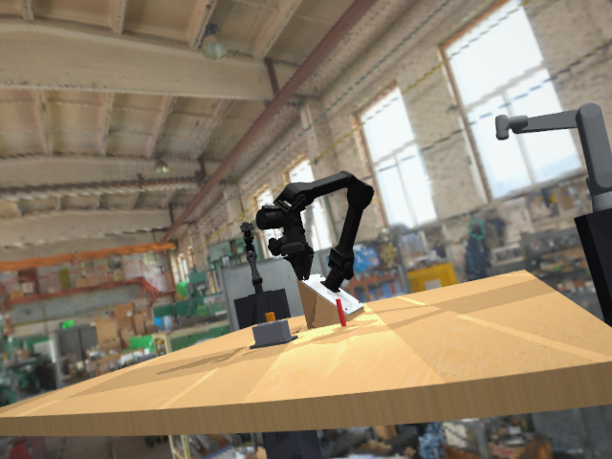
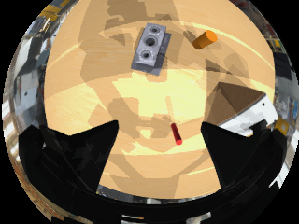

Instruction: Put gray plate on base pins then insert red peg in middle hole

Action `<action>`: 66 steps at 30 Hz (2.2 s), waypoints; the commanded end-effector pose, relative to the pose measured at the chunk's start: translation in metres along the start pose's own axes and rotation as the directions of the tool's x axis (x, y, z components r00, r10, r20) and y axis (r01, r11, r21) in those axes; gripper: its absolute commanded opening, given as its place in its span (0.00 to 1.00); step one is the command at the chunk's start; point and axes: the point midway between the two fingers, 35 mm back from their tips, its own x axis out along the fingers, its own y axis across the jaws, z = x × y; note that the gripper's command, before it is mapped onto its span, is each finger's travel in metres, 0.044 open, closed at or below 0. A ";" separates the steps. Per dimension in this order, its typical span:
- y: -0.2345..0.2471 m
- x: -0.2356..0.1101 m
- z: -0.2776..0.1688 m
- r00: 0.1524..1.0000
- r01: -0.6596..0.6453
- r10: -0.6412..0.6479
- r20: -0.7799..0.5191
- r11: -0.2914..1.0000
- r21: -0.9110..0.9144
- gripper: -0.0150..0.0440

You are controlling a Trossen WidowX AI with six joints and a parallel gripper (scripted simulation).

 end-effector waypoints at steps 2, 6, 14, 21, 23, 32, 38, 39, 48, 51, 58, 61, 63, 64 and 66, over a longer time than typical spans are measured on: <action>-0.034 0.009 -0.058 1.000 0.006 -0.009 -0.018 0.991 -0.130 1.00; -0.045 0.012 -0.073 1.000 0.006 -0.010 -0.021 0.986 -0.169 1.00; -0.045 0.039 -0.074 1.000 0.005 -0.009 -0.022 0.985 -0.170 1.00; -0.045 0.055 -0.076 1.000 0.005 -0.009 -0.023 0.985 -0.170 1.00; -0.045 0.056 -0.076 1.000 0.005 -0.009 -0.023 0.985 -0.170 1.00; -0.044 0.068 -0.075 1.000 0.005 -0.009 -0.021 0.985 -0.170 1.00; -0.044 0.078 -0.075 1.000 0.005 -0.009 -0.021 0.985 -0.170 1.00; -0.044 0.080 -0.076 1.000 0.005 -0.009 -0.021 0.985 -0.170 1.00; -0.044 0.094 -0.076 1.000 0.004 -0.008 -0.022 0.985 -0.170 1.00; -0.045 0.099 -0.077 1.000 0.004 -0.008 -0.022 0.985 -0.170 1.00; -0.046 0.110 -0.078 1.000 0.003 -0.008 -0.025 0.985 -0.170 1.00; -0.046 0.111 -0.078 1.000 0.003 -0.008 -0.025 0.985 -0.170 0.96; -0.046 0.111 -0.078 1.000 0.003 -0.008 -0.025 0.985 -0.170 0.87; -0.046 0.111 -0.078 1.000 0.003 -0.008 -0.025 0.985 -0.170 0.82; -0.046 0.111 -0.078 1.000 0.003 -0.008 -0.025 0.985 -0.170 0.73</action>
